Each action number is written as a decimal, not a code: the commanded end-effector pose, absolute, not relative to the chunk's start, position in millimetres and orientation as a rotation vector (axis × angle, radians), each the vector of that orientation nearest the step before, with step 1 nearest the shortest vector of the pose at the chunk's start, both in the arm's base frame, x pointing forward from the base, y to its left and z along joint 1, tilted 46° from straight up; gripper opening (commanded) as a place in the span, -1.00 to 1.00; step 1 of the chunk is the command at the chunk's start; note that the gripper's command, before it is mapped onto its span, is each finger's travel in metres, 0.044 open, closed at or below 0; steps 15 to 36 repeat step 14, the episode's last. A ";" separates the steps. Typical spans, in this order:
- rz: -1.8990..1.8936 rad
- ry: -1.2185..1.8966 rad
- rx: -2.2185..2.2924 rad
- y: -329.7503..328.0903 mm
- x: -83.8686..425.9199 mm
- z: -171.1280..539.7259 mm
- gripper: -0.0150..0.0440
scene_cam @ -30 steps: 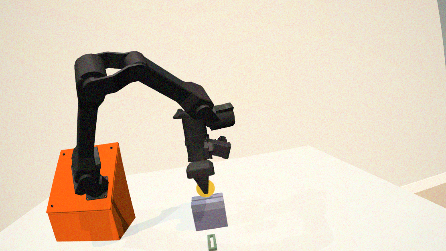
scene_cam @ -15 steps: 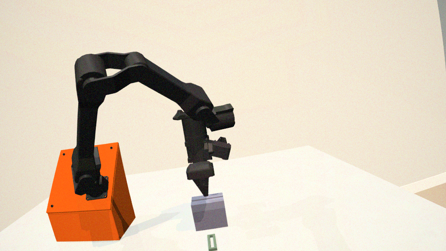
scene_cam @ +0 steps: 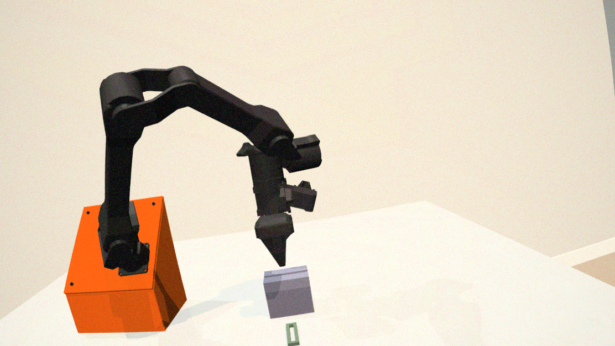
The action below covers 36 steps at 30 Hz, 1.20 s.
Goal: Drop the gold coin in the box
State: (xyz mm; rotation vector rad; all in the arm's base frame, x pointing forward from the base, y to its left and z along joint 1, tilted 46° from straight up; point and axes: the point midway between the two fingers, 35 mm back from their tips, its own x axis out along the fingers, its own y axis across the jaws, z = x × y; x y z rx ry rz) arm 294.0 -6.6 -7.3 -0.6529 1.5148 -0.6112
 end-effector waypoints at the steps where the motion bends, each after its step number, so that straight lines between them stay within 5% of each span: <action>1: -0.611 1.514 -0.649 9.9 294.3 8.4 0.94; 36: -0.614 1.515 -0.654 23.9 292.2 23.8 1.00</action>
